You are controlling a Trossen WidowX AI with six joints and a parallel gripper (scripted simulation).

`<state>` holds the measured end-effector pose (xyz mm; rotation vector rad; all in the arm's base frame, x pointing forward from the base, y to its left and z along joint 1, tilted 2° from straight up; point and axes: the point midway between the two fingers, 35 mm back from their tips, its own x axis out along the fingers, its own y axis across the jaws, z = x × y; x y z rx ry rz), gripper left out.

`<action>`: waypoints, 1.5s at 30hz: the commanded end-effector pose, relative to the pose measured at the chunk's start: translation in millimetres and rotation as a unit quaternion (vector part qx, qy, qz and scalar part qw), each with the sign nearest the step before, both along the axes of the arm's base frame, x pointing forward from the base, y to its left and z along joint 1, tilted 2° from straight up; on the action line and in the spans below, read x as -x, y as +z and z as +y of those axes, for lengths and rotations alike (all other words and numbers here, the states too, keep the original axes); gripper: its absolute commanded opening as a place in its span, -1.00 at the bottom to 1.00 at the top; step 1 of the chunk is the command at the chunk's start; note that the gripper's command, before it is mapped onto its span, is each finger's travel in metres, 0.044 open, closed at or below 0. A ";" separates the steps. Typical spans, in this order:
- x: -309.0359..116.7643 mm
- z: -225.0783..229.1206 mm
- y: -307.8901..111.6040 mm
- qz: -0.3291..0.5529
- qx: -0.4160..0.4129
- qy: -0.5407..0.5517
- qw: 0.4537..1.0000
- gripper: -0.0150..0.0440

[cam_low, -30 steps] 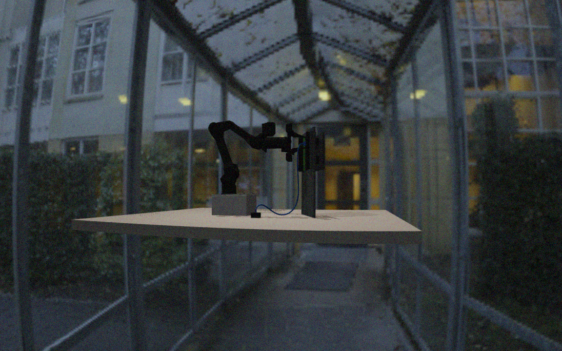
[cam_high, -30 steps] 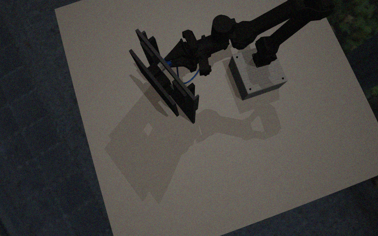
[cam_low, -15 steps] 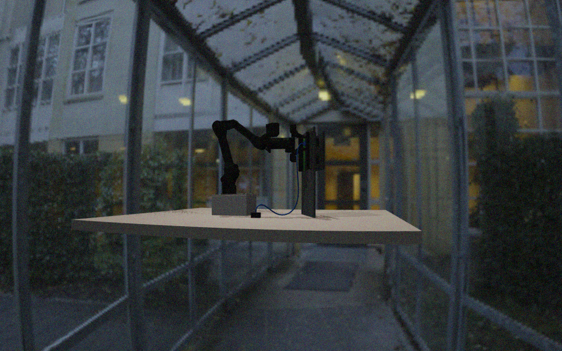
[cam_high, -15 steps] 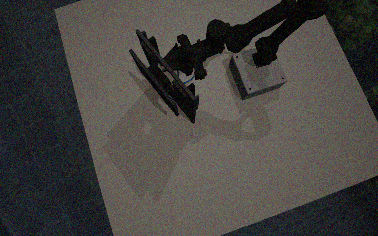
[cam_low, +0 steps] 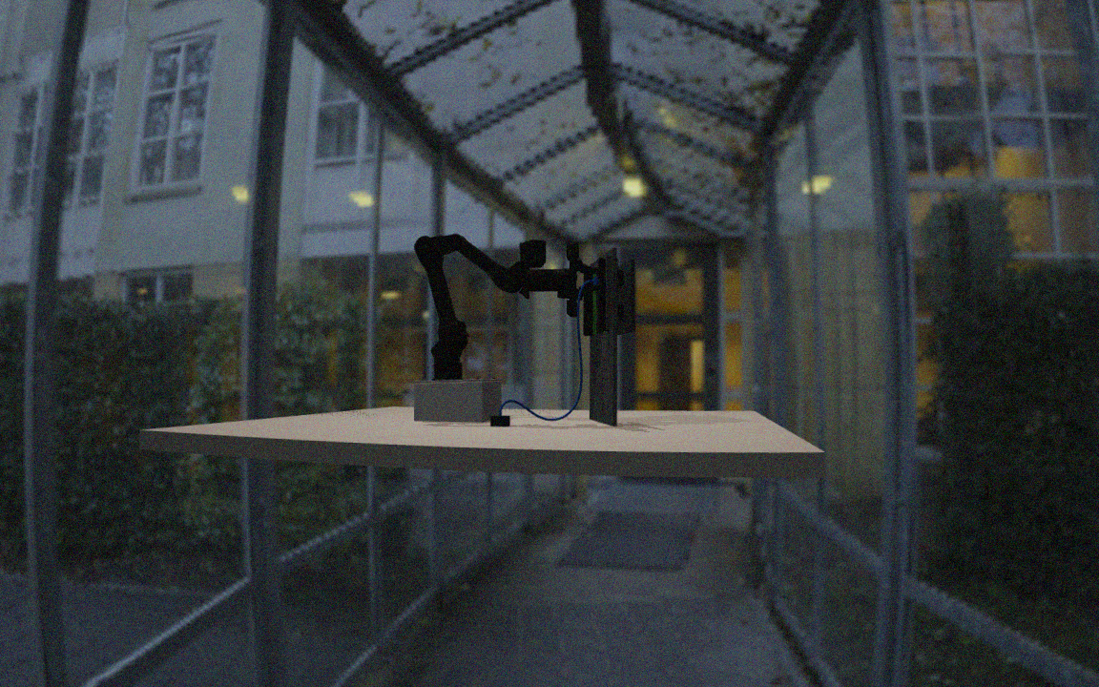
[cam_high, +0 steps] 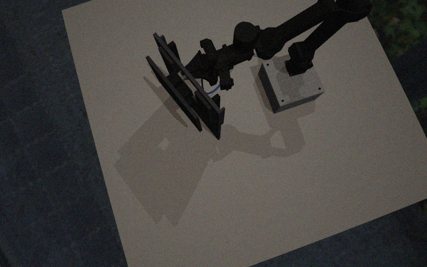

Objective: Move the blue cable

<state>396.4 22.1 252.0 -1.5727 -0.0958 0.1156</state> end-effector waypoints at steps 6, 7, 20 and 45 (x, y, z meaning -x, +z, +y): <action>0.3 0.0 0.1 0.000 0.000 0.000 1.000 -0.20; 0.3 0.0 0.1 0.000 0.000 0.000 1.000 -0.22; 0.3 0.0 0.1 0.000 0.000 0.000 1.000 -0.49; 8.5 -3.7 -1.3 0.001 -0.002 -0.001 1.000 -0.49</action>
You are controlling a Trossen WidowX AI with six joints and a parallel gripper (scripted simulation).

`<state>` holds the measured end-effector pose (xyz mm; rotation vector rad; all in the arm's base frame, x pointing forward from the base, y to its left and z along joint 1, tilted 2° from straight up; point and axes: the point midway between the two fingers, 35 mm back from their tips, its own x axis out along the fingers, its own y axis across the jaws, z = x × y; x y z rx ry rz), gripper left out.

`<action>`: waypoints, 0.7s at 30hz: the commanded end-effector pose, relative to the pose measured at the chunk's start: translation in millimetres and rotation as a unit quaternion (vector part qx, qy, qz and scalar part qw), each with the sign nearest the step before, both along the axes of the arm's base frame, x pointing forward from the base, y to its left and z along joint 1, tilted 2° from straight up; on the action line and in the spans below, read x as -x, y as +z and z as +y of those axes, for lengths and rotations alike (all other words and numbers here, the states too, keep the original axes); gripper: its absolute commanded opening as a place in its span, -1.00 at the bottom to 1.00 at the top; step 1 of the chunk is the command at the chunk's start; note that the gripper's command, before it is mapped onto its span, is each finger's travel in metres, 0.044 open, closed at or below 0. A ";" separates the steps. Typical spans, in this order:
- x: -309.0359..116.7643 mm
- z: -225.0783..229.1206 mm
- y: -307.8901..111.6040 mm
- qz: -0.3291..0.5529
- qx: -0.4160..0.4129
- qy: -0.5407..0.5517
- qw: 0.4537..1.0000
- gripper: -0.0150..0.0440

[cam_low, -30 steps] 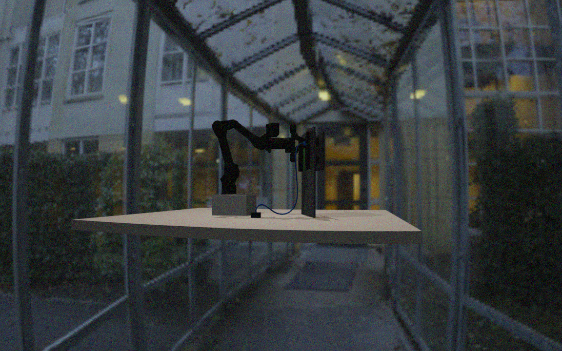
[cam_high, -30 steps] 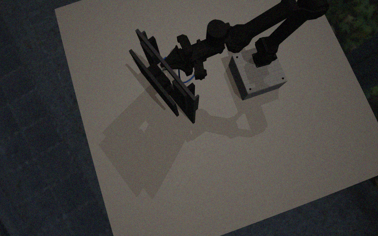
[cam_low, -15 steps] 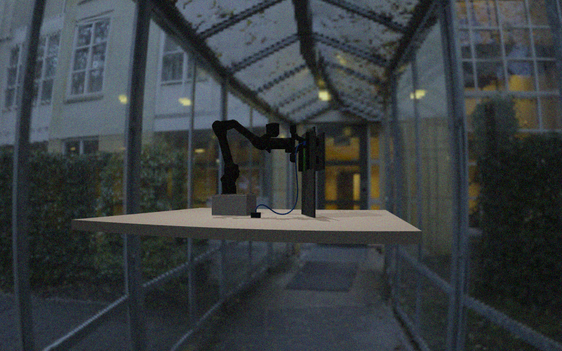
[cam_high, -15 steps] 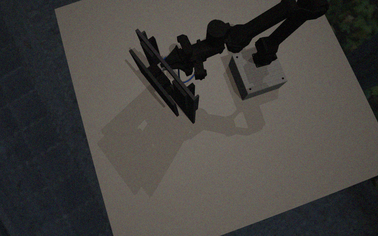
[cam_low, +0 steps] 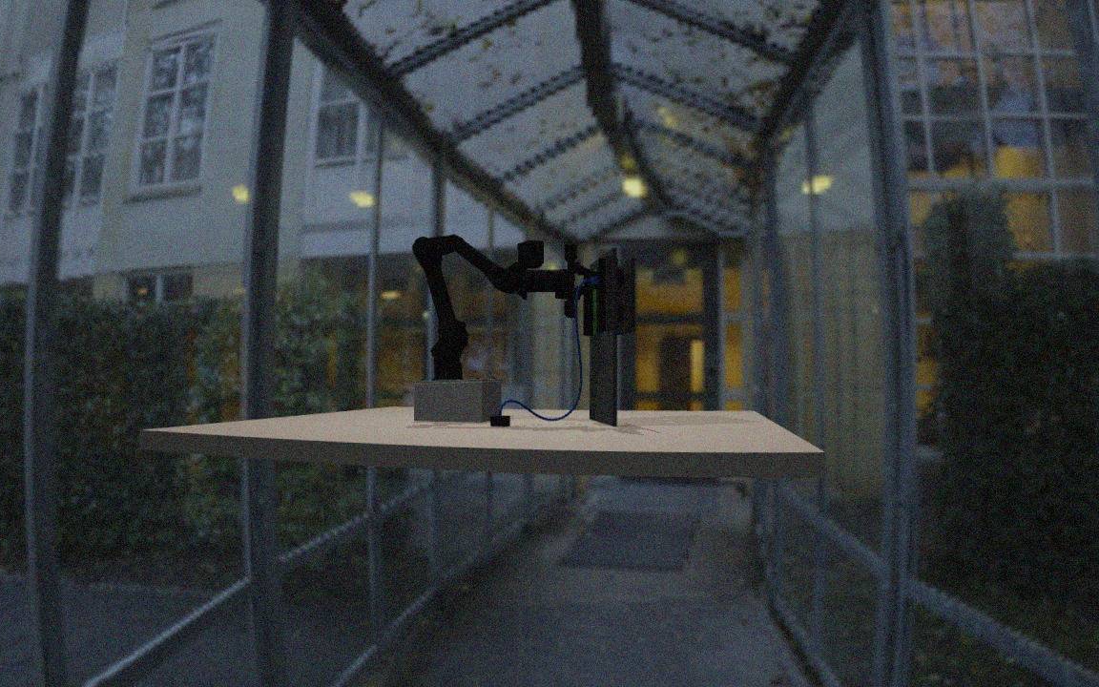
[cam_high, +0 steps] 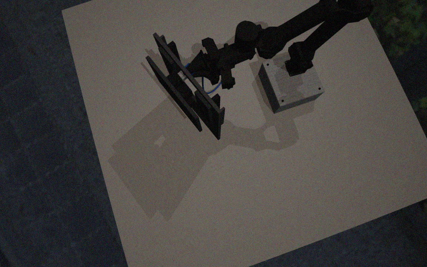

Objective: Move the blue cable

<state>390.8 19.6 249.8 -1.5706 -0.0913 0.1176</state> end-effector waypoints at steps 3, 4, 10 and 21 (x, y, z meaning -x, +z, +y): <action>4.1 -1.7 1.0 -0.001 -0.001 0.000 1.000 -0.49; 4.4 -1.9 1.0 -0.001 -0.001 0.000 1.000 -0.49; 6.7 -2.9 1.0 -0.001 -0.001 0.000 1.000 -0.49; 11.1 -4.9 1.0 -0.001 0.000 0.000 1.000 -0.49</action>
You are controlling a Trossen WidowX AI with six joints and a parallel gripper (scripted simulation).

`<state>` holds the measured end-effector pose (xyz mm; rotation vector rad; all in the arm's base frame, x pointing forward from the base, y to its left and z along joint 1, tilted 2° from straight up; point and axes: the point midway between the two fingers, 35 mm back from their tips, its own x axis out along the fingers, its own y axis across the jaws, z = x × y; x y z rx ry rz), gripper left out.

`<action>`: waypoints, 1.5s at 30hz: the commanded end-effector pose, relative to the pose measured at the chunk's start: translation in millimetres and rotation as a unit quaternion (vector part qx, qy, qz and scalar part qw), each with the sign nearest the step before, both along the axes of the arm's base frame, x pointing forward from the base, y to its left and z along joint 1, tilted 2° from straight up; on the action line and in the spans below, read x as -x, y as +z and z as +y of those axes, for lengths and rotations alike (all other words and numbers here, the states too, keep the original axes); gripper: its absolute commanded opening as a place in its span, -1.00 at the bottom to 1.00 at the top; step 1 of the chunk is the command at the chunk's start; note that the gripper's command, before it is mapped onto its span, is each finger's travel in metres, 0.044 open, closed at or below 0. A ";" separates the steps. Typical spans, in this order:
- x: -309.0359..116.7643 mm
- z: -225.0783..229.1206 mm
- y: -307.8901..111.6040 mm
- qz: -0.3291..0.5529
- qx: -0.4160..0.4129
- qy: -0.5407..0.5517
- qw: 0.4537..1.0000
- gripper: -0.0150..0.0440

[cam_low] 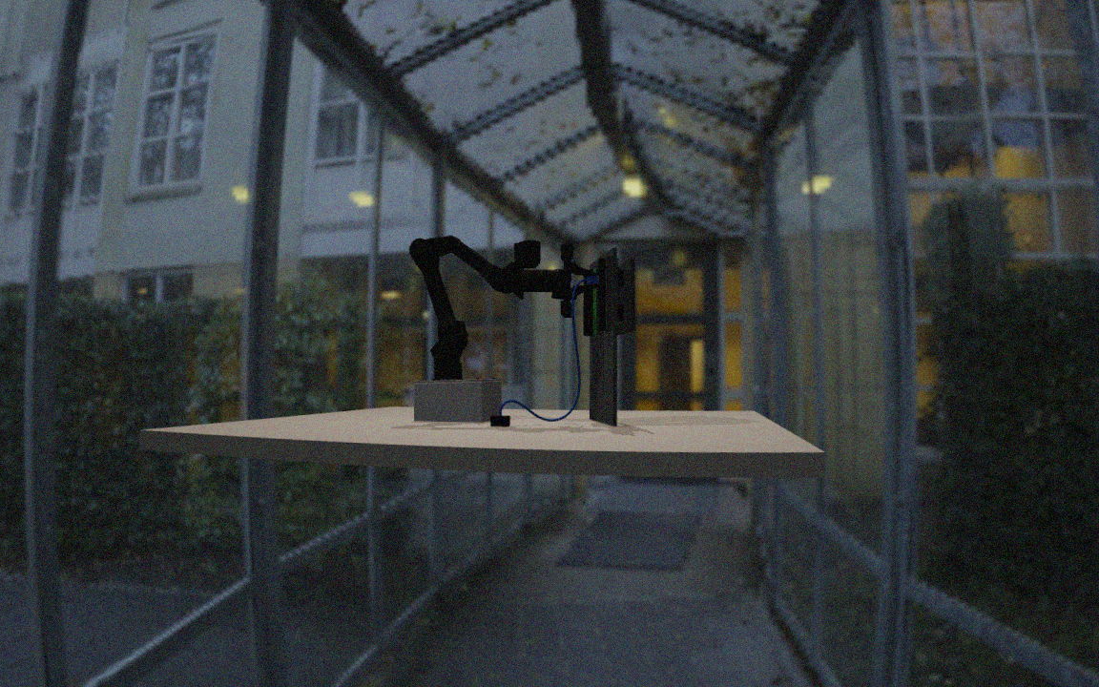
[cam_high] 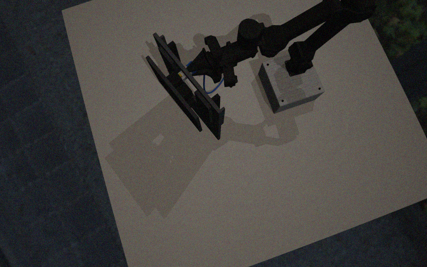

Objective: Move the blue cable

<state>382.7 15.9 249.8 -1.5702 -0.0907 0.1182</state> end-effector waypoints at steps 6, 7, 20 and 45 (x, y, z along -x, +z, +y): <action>5.3 -2.3 0.9 -0.001 0.000 0.000 1.000 -0.49; 5.6 -2.4 0.9 -0.001 0.000 0.000 1.000 -0.49; 10.8 -4.9 1.0 -0.001 0.000 0.000 1.000 -0.49; 20.5 -11.2 1.0 -0.001 0.000 0.000 1.000 -0.49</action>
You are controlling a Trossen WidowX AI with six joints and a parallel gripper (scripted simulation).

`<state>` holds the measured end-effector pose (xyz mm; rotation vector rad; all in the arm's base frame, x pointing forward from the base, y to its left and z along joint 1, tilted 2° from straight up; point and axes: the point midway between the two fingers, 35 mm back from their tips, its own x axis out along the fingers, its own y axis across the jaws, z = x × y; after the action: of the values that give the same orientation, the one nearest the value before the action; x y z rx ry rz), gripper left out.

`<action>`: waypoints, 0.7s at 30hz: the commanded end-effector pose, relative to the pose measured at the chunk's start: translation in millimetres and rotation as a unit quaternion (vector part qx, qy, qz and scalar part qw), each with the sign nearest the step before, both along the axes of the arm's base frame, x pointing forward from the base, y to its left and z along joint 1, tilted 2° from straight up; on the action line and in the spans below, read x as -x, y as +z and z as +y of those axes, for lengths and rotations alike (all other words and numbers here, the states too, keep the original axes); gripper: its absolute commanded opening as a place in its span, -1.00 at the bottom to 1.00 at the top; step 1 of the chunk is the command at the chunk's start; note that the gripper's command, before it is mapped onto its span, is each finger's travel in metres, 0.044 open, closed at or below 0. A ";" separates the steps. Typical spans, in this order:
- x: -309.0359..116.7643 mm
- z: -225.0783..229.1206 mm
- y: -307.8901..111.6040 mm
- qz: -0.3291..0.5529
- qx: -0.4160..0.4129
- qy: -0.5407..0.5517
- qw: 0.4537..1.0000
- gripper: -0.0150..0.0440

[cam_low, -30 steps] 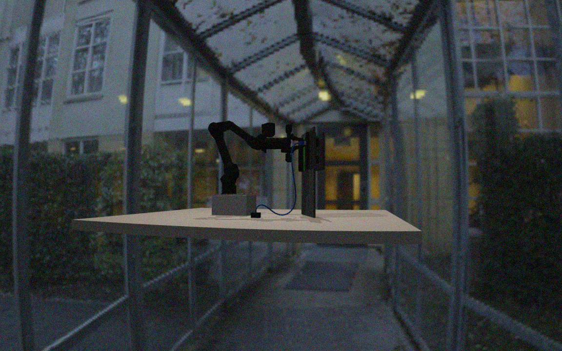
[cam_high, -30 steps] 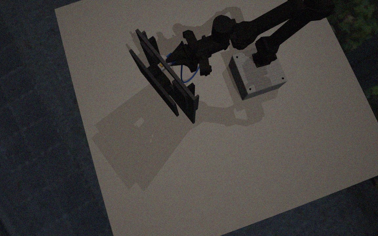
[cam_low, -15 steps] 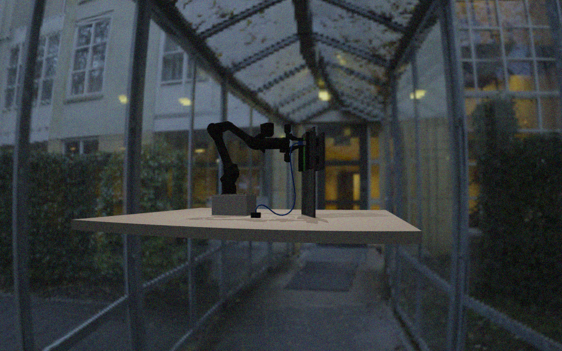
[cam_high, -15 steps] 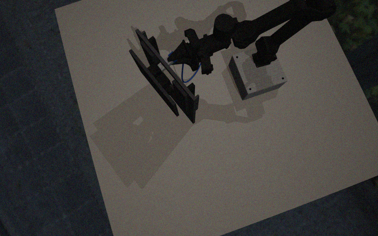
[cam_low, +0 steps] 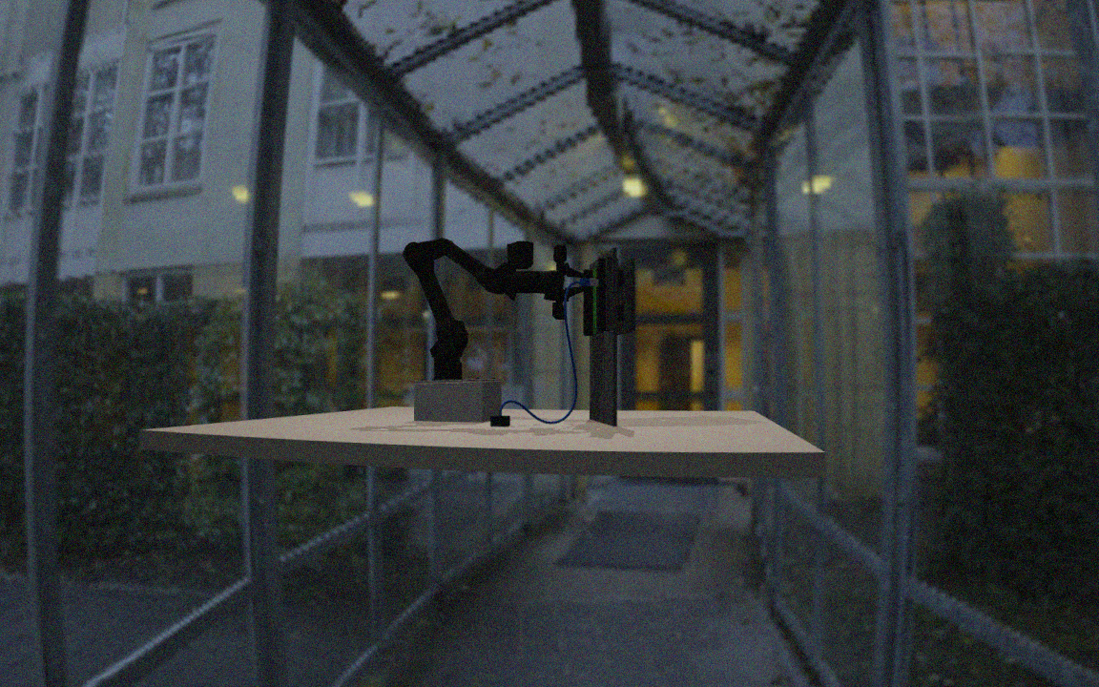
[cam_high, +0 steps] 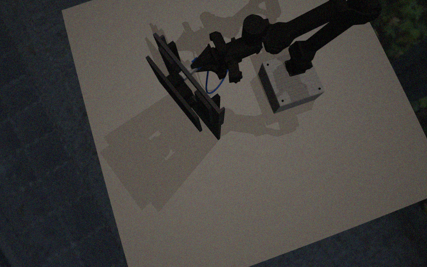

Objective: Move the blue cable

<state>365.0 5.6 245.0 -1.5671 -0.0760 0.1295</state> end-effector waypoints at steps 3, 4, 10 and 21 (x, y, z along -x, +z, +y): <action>4.0 -2.0 5.8 -0.009 0.001 0.001 1.000 -0.49; 4.2 -2.2 5.8 -0.009 0.001 0.001 1.000 -0.49; 6.3 -4.1 5.8 -0.009 0.001 0.001 1.000 -0.49; 10.2 -7.7 5.9 -0.009 0.001 0.001 1.000 -0.49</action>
<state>357.8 -1.1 245.2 -1.5658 -0.0758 0.1301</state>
